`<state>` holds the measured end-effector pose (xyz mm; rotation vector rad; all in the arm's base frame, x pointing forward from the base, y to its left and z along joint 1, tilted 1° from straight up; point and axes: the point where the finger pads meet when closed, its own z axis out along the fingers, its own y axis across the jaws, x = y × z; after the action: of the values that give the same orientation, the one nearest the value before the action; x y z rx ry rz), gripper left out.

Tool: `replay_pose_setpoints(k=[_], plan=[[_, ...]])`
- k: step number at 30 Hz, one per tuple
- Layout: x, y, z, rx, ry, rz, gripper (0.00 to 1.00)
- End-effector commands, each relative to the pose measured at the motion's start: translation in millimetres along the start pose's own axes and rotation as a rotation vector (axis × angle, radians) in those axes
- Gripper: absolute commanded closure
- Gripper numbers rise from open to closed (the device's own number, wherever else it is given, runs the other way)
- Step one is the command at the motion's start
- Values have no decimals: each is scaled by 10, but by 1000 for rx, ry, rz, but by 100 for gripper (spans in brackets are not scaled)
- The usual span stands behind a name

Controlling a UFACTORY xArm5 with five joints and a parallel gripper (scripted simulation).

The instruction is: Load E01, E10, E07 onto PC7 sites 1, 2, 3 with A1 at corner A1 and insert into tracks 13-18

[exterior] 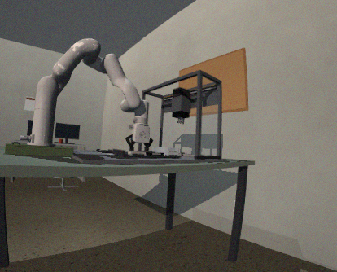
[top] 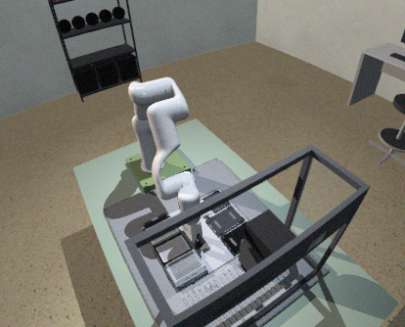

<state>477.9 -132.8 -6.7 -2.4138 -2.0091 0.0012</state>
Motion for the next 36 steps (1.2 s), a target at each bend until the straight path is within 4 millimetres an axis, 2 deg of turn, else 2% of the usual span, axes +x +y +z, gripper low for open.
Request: replay_pose_setpoints(k=[1,36], plan=[[-2,19,-79,-7,20,0,0],[-13,16,-597,-7,20,0,0]])
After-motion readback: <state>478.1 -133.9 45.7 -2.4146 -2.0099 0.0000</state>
